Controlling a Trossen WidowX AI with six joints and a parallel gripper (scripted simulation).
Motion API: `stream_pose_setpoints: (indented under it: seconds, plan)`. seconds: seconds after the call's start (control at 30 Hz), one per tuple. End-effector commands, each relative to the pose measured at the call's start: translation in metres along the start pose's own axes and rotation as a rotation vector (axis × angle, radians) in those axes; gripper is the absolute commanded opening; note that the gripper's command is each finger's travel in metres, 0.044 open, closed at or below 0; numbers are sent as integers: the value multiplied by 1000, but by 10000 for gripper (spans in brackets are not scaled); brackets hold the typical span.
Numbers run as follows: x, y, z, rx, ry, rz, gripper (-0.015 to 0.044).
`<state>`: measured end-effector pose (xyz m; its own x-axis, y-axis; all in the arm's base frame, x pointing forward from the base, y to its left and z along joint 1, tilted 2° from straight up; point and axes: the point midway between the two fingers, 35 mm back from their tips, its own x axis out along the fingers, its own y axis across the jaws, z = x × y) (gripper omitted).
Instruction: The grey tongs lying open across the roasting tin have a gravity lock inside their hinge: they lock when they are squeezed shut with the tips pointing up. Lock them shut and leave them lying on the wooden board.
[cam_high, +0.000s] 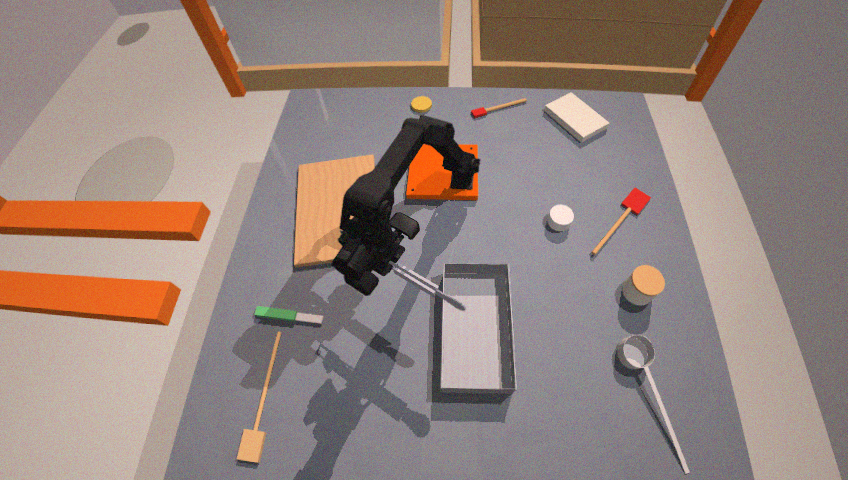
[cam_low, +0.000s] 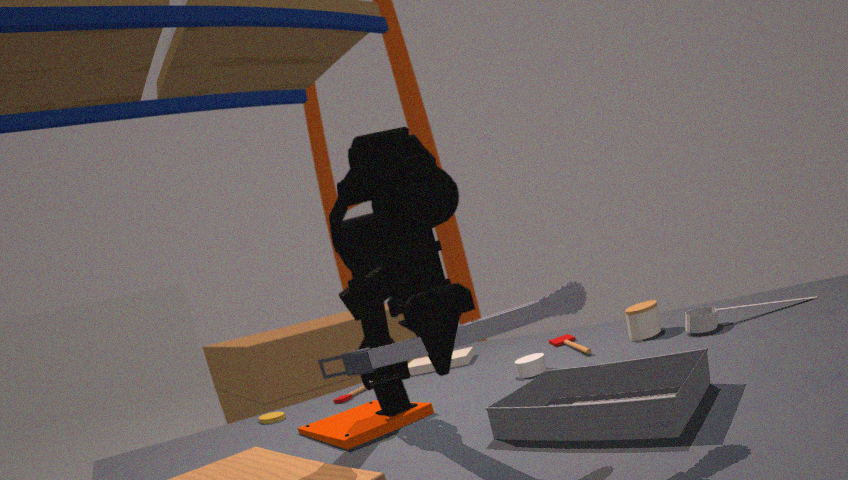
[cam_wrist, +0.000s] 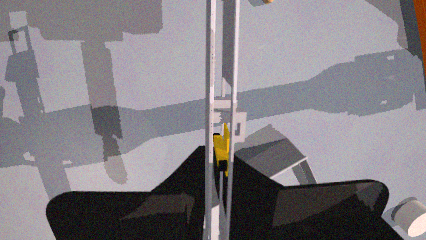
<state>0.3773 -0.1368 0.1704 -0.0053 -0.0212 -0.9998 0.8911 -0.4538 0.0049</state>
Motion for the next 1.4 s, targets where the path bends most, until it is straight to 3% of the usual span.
stream_pose_setpoints:
  seconds: [0.0, 0.27, 0.67, 1.37]
  plan:
    - [-4, 1, 29, 93, -4, 12, -150]
    - [-5, -3, 83, 262, -9, 9, -150]
    - [-6, -10, 120, 376, -14, 12, -150]
    - [-8, -71, 247, 811, -24, 16, -150]
